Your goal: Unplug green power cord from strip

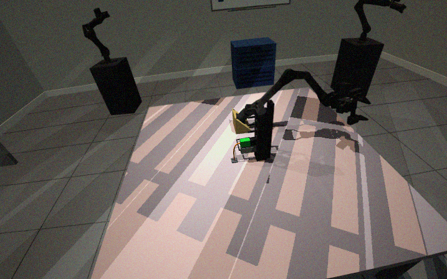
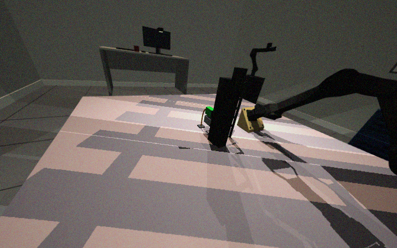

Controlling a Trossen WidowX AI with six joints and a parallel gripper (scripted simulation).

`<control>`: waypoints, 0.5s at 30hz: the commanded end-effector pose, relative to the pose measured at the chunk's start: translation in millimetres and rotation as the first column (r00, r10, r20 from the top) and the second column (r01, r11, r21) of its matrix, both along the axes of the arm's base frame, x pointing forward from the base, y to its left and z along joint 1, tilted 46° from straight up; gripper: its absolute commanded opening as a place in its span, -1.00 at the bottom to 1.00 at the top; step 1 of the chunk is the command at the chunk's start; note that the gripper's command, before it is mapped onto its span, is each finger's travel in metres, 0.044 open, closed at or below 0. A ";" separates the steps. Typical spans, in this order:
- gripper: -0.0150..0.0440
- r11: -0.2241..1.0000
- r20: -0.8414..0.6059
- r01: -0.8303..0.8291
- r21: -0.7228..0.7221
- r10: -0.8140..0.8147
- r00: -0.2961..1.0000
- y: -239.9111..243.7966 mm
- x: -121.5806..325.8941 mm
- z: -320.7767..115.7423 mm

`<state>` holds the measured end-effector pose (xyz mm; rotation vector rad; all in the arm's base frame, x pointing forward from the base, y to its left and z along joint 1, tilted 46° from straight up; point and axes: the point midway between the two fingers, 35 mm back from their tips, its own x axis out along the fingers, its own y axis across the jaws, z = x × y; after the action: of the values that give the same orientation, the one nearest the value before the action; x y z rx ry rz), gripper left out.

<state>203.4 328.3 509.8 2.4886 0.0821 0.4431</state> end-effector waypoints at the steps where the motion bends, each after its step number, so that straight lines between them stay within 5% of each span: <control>1: 0.78 1.000 0.001 0.001 -0.006 -0.001 1.000 0.3 0.9 -0.4; 9: 0.06 0.916 0.050 0.087 -0.391 -0.074 0.996 13.1 71.5 -38.7; 15: 0.05 0.709 0.029 0.099 -0.698 -0.110 0.994 3.9 144.8 -93.0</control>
<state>303.9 340.8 452.5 1.9364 0.0580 0.3511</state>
